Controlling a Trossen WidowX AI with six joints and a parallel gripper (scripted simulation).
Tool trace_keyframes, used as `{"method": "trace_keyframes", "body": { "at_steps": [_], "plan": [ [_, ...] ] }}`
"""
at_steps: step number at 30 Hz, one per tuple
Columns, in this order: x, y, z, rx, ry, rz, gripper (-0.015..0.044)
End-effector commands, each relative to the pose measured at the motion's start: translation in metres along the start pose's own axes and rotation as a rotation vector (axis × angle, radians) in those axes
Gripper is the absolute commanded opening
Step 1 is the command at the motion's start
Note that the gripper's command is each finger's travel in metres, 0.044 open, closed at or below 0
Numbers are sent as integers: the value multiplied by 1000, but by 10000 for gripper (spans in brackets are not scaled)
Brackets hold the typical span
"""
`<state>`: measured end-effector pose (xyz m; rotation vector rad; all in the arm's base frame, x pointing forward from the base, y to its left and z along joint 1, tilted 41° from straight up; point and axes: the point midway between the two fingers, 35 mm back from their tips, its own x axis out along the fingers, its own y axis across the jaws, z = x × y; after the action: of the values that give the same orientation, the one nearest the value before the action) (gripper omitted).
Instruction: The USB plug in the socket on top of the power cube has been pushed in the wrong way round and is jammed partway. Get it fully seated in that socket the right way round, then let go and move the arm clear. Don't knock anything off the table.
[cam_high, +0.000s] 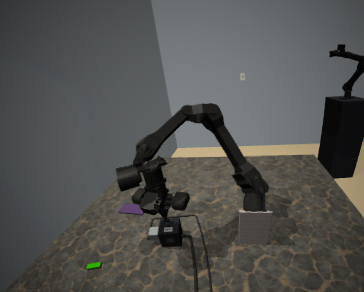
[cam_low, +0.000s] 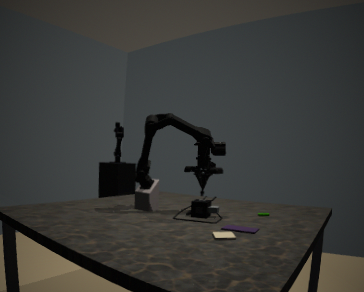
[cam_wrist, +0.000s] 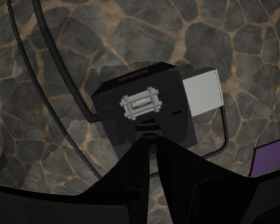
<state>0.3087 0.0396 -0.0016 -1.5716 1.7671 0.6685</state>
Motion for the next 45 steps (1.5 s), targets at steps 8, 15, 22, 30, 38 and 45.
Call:
{"method": "trace_keyframes", "body": {
  "at_steps": [8,15,22,30,38,45],
  "plan": [
    [0,0,0,-270,0,0,0],
    [0,0,0,-275,0,0,0],
    [0,0,0,-269,-1,-1,0],
    [1,0,1,-271,-5,0,0],
    [2,0,1,-273,-10,1,0],
    [3,0,1,-275,-14,1,0]
  ]
}}
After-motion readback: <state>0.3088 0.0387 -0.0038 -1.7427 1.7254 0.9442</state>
